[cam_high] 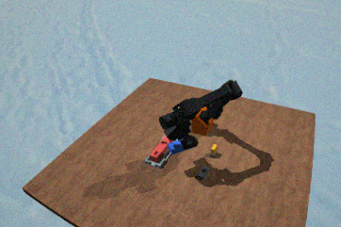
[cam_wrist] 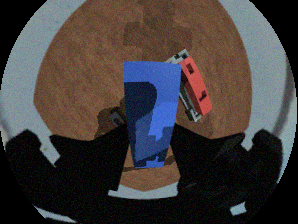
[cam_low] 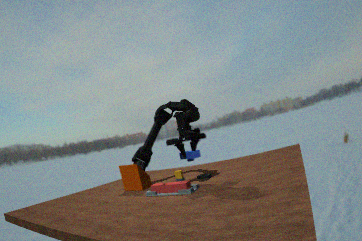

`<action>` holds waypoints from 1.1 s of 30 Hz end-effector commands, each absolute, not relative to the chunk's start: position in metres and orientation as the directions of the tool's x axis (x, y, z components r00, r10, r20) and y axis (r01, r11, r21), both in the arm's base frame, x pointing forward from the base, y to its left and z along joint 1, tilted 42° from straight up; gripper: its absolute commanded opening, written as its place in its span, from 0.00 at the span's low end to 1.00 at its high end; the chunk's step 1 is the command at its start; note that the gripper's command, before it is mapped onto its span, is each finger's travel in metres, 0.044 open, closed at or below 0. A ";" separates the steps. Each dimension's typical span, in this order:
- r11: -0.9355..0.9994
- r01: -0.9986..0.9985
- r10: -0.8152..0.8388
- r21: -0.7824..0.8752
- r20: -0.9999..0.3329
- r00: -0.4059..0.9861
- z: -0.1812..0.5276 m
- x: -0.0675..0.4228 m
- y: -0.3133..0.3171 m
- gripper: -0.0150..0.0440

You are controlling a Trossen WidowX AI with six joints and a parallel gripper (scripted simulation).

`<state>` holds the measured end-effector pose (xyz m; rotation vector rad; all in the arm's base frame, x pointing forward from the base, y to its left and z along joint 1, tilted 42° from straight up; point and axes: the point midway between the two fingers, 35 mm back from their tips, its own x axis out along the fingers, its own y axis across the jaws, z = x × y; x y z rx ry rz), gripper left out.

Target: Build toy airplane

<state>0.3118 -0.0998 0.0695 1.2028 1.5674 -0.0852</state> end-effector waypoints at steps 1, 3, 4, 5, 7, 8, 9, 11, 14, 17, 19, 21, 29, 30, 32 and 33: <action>0.438 0.761 0.629 0.478 -0.768 0.121 0.059 0.306 -0.109 0.25; 0.420 0.780 0.628 0.464 -0.769 0.119 0.054 0.304 -0.113 0.25; 0.411 0.789 0.628 0.456 -0.769 0.118 0.051 0.302 -0.114 0.25; 0.402 0.798 0.627 0.449 -0.770 0.117 0.049 0.301 -0.116 0.25; 0.383 0.816 0.627 0.434 -0.770 0.116 0.044 0.298 -0.119 0.25; 0.373 0.824 0.627 0.426 -0.771 0.115 0.041 0.297 -0.121 0.25; 0.363 0.832 0.627 0.418 -0.771 0.114 0.039 0.295 -0.122 0.25; 0.344 0.848 0.626 0.403 -0.771 0.112 0.034 0.292 -0.125 0.25; 0.313 0.871 0.626 0.378 -0.772 0.110 0.027 0.287 -0.130 0.25; 0.281 0.892 0.627 0.353 -0.772 0.108 0.020 0.283 -0.134 0.25; 0.259 0.906 0.627 0.336 -0.772 0.108 0.015 0.280 -0.137 0.25; 0.234 0.919 0.628 0.318 -0.771 0.107 0.011 0.277 -0.139 0.25; 0.122 0.964 0.631 0.237 -0.768 0.109 -0.008 0.263 -0.151 0.25; 0.108 0.968 0.632 0.227 -0.767 0.109 -0.010 0.261 -0.153 0.25; 0.080 0.975 0.633 0.206 -0.766 0.110 -0.015 0.257 -0.155 0.25; 0.065 0.979 0.634 0.195 -0.766 0.110 -0.017 0.255 -0.157 0.25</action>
